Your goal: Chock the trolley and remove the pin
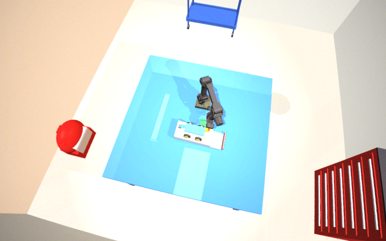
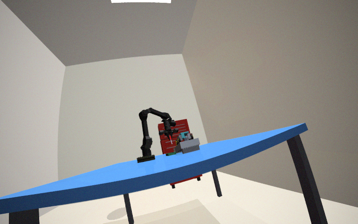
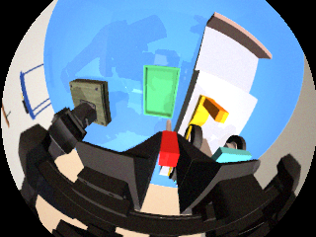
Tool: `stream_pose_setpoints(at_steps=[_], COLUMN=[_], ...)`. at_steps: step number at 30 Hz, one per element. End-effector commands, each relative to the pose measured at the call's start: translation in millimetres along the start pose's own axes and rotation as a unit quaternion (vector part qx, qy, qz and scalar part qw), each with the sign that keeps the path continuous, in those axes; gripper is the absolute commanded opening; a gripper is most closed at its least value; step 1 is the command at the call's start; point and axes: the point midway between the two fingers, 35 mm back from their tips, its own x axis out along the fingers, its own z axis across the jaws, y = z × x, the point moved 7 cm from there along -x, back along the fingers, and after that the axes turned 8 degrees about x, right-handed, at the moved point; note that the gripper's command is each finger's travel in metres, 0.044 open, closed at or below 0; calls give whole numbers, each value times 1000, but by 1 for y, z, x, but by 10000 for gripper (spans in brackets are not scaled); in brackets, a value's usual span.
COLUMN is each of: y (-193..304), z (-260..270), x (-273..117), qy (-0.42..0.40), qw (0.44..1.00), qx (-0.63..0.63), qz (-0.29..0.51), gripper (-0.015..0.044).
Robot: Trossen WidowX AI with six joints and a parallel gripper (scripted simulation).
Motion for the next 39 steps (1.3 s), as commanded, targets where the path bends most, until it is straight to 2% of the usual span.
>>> stream_pose_setpoints(at_steps=[1,19,39], y=[2,12,23], z=[2,6,2], x=[0,1,3], qy=[3,41,67], qw=[999,948,807], qx=[-46,-313,-580], qz=[-10,-47,-87], gripper=[0,0,0])
